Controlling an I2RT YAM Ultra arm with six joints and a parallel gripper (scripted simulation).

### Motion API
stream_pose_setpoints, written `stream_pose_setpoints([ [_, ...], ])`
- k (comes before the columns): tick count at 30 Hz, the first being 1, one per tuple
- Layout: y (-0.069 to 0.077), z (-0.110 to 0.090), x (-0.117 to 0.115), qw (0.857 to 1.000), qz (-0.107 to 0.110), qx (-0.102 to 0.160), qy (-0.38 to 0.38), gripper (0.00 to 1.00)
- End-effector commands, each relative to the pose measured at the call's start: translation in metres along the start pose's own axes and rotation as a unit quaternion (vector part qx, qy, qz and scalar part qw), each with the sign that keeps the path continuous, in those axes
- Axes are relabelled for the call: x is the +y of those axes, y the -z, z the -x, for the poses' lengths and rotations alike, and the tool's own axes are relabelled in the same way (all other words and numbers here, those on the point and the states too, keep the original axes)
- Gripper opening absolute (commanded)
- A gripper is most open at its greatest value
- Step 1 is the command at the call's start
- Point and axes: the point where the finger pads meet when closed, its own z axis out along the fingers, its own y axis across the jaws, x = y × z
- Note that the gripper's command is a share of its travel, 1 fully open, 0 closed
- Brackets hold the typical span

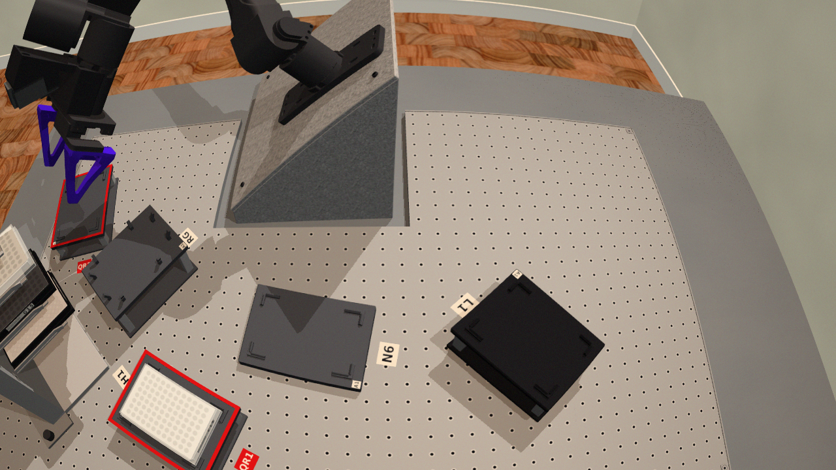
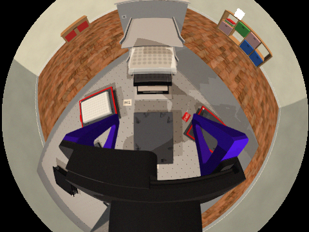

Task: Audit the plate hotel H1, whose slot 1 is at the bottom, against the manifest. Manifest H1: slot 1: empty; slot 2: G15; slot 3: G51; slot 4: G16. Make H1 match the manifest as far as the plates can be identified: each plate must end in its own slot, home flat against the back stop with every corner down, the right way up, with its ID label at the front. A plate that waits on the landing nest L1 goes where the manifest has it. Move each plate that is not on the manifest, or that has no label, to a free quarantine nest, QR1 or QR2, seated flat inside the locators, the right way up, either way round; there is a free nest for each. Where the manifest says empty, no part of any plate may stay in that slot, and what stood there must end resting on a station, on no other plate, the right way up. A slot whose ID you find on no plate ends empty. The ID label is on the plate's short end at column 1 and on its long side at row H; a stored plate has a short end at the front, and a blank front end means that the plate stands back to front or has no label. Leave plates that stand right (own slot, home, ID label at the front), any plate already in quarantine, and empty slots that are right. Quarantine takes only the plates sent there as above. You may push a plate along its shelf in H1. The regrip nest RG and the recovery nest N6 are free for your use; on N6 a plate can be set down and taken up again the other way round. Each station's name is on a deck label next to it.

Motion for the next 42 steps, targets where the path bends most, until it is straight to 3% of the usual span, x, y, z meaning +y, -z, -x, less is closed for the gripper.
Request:
stream_pose_setpoints([
  [1,0.001,0.006,0.002,1.0,0.009,-0.013,-0.004,1.0],
  [16,-0.017,-0.011,0.002,1.0,0.009,-0.013,-0.004,1.0],
  [42,-0.042,0.006,0.003,1.0,0.009,-0.013,-0.004,1.0],
])
